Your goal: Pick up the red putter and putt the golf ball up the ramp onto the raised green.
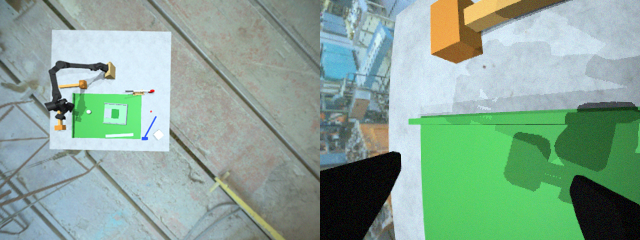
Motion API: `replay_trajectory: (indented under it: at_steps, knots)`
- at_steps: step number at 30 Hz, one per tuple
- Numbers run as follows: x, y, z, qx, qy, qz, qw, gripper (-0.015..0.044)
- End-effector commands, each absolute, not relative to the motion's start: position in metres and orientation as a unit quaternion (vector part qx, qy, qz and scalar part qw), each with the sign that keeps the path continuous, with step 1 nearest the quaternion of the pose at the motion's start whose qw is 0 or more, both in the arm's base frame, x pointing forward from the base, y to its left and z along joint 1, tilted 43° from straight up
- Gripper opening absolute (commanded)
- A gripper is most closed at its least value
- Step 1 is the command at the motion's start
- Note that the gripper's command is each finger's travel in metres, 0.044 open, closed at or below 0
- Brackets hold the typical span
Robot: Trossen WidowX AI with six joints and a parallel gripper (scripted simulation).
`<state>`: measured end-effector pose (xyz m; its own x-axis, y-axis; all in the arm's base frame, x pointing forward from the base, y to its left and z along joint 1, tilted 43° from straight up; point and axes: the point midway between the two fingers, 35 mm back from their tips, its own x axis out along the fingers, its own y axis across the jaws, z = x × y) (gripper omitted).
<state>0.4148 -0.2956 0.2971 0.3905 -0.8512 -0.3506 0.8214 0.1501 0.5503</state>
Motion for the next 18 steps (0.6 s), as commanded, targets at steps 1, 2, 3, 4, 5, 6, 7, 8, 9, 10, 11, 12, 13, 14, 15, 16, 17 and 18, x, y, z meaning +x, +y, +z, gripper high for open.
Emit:
replay_trajectory:
  at_steps: [1, 2, 3, 4, 5, 6, 7, 8, 9, 10, 11, 12, 13, 14, 15, 16, 17, 18]
  knots:
    - [0.449, -0.252, 0.256, 0.297, 0.087, -0.52, 0.796, 0.044]
    - [0.456, -0.24, 0.245, 0.28, 0.116, -0.51, 0.805, 0.044]
    - [0.463, -0.227, 0.234, 0.263, 0.145, -0.499, 0.813, 0.044]
    - [0.469, -0.214, 0.222, 0.244, 0.175, -0.488, 0.82, 0.044]
    - [0.474, -0.201, 0.21, 0.223, 0.205, -0.475, 0.826, 0.044]
    - [0.479, -0.188, 0.198, 0.202, 0.235, -0.462, 0.831, 0.044]
    - [0.483, -0.174, 0.186, 0.181, 0.264, -0.447, 0.835, 0.044]
    - [0.486, -0.161, 0.174, 0.159, 0.292, -0.432, 0.839, 0.044]
    - [0.488, -0.147, 0.163, 0.136, 0.319, -0.415, 0.841, 0.044]
    - [0.49, -0.133, 0.151, 0.113, 0.345, -0.398, 0.842, 0.044]
    - [0.491, -0.119, 0.14, 0.089, 0.371, -0.38, 0.842, 0.044]
    - [0.492, -0.105, 0.129, 0.065, 0.396, -0.362, 0.841, 0.044]
    - [0.491, -0.092, 0.118, 0.041, 0.42, -0.342, 0.839, 0.044]
    - [0.491, -0.076, 0.107, 0.019, 0.441, -0.321, 0.838, 0.044]
    - [0.49, -0.061, 0.096, -0.004, 0.461, -0.298, 0.836, 0.044]
    - [0.488, -0.047, 0.086, -0.027, 0.481, -0.277, 0.832, 0.044]
    - [0.485, -0.033, 0.075, -0.051, 0.499, -0.255, 0.826, 0.044]
    - [0.482, -0.02, 0.065, -0.074, 0.517, -0.233, 0.82, 0.044]
